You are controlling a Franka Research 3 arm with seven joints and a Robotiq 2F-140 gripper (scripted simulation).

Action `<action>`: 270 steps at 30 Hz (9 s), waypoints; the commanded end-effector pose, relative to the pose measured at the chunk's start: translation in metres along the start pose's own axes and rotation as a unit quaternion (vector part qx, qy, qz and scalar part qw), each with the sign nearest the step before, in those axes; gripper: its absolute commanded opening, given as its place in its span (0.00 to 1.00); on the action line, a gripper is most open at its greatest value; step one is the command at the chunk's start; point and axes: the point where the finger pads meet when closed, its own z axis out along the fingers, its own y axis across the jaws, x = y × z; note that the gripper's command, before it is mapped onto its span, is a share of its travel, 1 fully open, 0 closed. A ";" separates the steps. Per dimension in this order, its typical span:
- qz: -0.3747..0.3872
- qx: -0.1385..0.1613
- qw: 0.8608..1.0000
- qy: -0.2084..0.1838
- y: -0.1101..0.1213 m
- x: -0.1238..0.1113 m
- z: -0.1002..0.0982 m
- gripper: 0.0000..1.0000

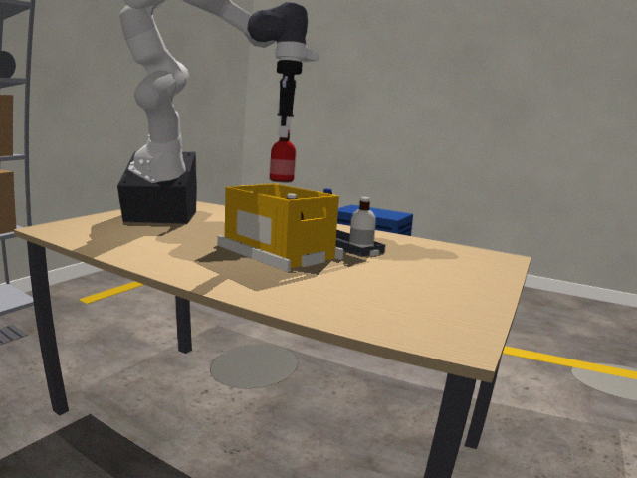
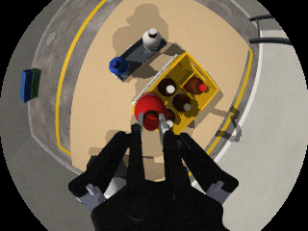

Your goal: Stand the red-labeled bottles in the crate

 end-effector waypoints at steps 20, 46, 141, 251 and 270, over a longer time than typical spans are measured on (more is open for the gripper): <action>-0.005 0.002 1.000 0.007 0.006 -0.017 -0.004 0.00; -0.005 0.002 1.000 0.007 0.008 -0.022 -0.004 0.00; -0.005 0.002 1.000 0.007 0.009 -0.024 0.000 0.00; -0.005 0.002 1.000 0.007 0.011 -0.021 0.039 0.00; -0.005 0.002 1.000 0.007 0.011 -0.021 0.045 0.00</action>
